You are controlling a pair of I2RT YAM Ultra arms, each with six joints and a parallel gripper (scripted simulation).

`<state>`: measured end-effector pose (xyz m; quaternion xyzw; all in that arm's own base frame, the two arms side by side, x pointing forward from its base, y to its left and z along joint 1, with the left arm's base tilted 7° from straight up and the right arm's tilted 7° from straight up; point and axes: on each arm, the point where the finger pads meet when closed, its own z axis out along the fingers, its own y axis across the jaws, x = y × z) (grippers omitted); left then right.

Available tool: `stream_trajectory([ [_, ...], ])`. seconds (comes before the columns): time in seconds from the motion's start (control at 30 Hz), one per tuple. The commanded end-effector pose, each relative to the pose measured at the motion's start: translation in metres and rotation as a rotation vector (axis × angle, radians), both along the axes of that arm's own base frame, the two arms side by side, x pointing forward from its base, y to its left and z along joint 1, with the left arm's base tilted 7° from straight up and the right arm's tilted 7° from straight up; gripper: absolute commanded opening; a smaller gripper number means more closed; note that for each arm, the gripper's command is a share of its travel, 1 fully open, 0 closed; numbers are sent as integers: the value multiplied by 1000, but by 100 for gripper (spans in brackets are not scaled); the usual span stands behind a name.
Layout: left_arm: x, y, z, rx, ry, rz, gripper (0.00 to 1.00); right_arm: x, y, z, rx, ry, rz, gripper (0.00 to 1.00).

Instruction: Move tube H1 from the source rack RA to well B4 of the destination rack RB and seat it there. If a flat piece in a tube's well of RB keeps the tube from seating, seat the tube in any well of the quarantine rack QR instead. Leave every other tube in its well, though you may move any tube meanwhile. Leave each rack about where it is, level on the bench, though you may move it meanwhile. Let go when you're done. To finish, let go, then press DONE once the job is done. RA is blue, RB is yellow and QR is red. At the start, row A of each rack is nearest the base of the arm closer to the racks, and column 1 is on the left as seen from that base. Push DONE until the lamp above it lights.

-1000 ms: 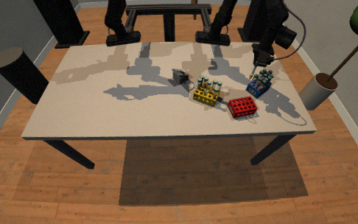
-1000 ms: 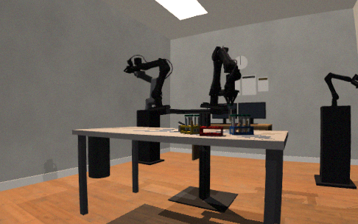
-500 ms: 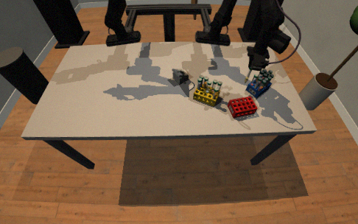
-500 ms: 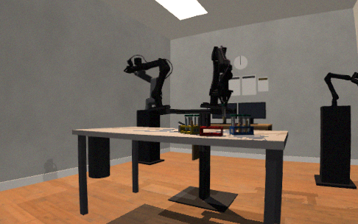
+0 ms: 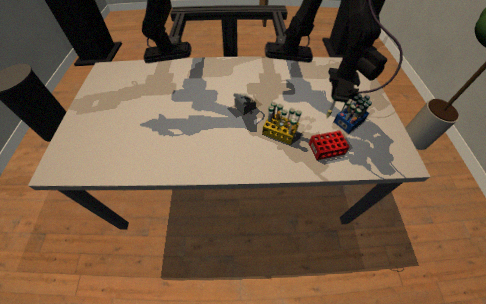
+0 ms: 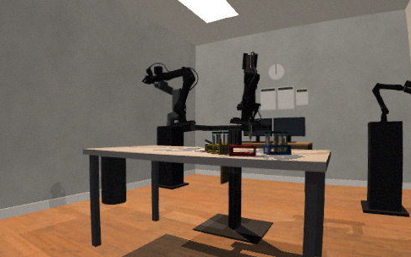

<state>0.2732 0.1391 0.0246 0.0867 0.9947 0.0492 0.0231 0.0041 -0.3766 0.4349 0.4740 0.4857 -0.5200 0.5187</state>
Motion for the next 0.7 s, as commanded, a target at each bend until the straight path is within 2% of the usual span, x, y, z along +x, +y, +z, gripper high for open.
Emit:
stream_trajectory([
  [0.0, 17, -4, 9, 20, -19, 27, 0, -7, 13, 20, -28, -13, -21, 0],
  [0.27, 30, -19, 8, 20, -20, 27, 0, -7, 13, 20, -28, -13, -21, 0],
  [0.67, 31, -17, 15, 51, 1, -376, 0, -7, 13, 20, -28, -13, -21, 0],
])
